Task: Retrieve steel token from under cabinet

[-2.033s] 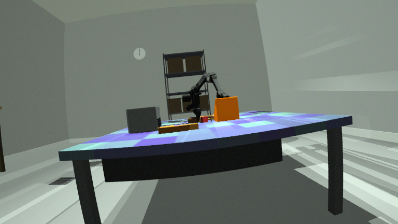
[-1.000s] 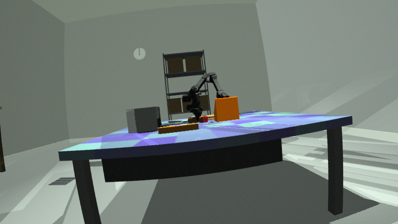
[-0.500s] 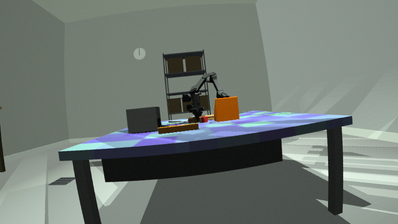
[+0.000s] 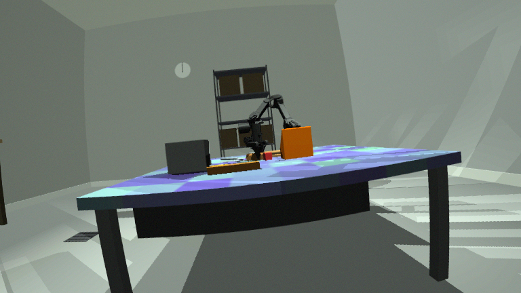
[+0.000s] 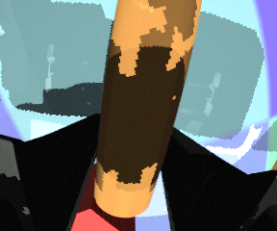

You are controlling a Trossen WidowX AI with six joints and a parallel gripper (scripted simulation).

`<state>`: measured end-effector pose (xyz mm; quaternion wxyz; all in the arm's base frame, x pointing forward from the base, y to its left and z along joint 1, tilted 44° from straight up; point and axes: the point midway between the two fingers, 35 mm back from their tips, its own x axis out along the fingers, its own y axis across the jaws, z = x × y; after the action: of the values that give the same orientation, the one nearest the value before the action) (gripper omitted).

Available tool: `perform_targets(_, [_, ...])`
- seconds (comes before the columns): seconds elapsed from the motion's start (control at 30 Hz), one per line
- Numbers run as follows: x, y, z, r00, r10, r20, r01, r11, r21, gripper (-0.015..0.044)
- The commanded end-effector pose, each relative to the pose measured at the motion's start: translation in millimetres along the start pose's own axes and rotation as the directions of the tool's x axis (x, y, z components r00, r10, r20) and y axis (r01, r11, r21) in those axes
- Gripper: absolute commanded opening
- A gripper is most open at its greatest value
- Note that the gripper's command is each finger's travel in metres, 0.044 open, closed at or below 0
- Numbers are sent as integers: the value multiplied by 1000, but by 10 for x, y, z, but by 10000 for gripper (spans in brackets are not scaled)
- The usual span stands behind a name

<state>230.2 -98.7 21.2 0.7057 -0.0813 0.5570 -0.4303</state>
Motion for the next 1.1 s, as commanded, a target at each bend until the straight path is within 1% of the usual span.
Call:
perform_targets(0.0, [-11,41,7,1000,3,4,-3,1000,11,0])
perform_targets(1.07, [-14,336,-49,1000,4,4,-4,999,39,0])
